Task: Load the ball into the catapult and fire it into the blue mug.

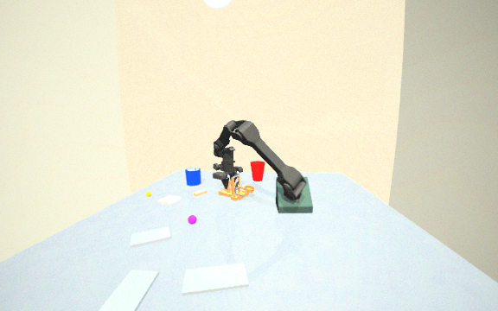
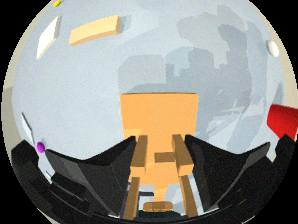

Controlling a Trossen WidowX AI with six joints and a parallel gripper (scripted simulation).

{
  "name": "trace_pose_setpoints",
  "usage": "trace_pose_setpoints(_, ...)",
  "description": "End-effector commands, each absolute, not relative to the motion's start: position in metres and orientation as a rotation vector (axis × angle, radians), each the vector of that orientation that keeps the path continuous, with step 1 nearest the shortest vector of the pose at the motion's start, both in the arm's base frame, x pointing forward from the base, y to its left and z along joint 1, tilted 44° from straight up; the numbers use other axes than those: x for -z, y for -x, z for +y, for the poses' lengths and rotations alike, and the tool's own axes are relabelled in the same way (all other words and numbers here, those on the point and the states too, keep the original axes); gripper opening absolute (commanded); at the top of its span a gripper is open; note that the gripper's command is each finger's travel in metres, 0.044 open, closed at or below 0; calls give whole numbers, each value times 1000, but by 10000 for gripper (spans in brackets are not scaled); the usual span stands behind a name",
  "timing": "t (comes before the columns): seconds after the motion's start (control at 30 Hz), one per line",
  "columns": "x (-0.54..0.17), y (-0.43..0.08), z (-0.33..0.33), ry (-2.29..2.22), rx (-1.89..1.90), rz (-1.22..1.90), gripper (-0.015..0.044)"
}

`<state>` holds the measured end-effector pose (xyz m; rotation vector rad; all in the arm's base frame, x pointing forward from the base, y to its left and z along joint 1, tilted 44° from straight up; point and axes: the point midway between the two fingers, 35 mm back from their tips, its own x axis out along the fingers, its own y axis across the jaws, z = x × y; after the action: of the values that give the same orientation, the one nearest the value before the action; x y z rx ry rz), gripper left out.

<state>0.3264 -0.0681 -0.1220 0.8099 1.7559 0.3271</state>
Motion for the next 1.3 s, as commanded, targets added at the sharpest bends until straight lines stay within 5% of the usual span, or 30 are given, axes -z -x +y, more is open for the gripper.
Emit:
trace_pose_setpoints(0.0, 121, -327, -69, -808, -328, 1755, 0)
trace_pose_setpoints(0.07, 121, -327, -69, -808, -328, 1755, 0)
trace_pose_setpoints(0.63, 98, -335, -93, -808, -325, 1755, 440)
trace_pose_setpoints(0.83, 49, -340, -136, -808, -324, 1757, 440)
trace_pose_setpoints(1.27, 81, -333, -106, -815, -325, 1751, 440)
